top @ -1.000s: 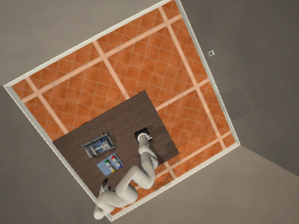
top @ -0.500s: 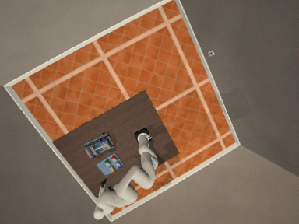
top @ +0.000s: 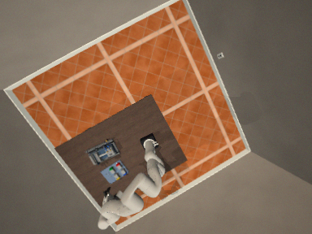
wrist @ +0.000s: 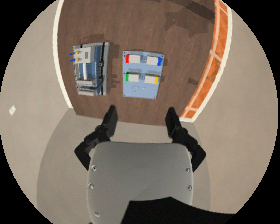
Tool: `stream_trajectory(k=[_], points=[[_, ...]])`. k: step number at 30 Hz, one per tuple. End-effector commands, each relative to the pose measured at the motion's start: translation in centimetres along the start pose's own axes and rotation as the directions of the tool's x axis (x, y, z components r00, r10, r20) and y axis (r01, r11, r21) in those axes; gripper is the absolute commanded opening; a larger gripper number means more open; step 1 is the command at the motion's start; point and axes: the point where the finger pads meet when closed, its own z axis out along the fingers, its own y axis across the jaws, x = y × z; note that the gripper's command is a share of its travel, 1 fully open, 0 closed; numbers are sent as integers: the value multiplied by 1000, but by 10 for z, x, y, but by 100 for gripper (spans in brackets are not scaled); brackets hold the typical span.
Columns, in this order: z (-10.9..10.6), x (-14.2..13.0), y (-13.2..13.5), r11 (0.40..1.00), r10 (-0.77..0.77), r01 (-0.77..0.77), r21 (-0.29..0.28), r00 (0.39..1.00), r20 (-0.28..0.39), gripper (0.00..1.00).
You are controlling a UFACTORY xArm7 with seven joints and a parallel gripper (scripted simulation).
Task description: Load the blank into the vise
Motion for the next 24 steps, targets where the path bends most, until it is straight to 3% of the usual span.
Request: stream_trajectory(k=[1, 11, 19, 24], points=[[-2, -1, 0, 1000, -21, 21, -3, 1000, 4, 100], [-2, -1, 0, 972, -234, 234, -2, 972, 5, 100], [-2, -1, 0, 970, -242, 242, 0, 970, 5, 100], [-2, -1, 0, 936, -351, 351, -1, 936, 5, 100]])
